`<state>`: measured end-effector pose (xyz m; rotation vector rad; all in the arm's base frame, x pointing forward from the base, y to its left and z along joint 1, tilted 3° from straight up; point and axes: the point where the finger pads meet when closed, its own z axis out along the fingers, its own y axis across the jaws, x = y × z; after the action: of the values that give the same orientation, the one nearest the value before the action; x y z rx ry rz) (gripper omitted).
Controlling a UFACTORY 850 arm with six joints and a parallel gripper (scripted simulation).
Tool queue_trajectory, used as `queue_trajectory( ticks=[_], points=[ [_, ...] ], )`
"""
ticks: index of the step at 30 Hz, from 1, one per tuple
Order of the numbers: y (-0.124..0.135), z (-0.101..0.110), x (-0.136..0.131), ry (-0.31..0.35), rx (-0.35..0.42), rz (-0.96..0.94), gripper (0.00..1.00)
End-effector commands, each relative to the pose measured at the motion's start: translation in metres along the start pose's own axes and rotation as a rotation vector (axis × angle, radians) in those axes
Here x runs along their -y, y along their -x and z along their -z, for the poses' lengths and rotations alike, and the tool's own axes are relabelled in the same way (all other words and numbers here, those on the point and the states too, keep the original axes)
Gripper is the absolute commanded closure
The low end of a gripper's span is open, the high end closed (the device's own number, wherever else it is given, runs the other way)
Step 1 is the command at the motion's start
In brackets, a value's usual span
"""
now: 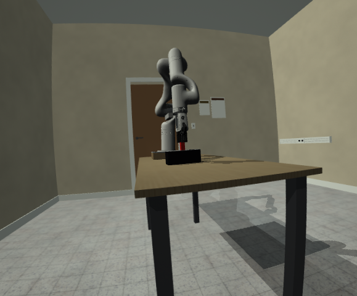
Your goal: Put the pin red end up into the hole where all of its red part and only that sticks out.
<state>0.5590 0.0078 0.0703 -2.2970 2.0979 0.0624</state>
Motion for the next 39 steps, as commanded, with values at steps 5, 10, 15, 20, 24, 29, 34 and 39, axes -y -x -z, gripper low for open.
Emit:
queue_trajectory(
  ticks=[5,10,15,20,24,29,34,39],
  points=[
    [0.0,0.002,0.001,-0.002,0.0,0.0,0.0],
    [0.0,0.014,0.001,-0.001,0.0,0.0,0.0],
    [0.0,0.014,0.001,-0.001,0.0,0.0,0.0],
    [0.0,0.014,0.001,-0.001,0.0,0.0,0.0],
    [0.0,0.014,0.001,-0.001,0.0,0.0,0.0],
    [0.0,0.029,0.001,-0.001,0.0,0.0,0.0],
    [0.0,0.029,0.001,-0.001,0.0,0.0,0.0],
    [0.0,0.029,0.001,-0.001,0.0,0.0,0.0]
  ],
)
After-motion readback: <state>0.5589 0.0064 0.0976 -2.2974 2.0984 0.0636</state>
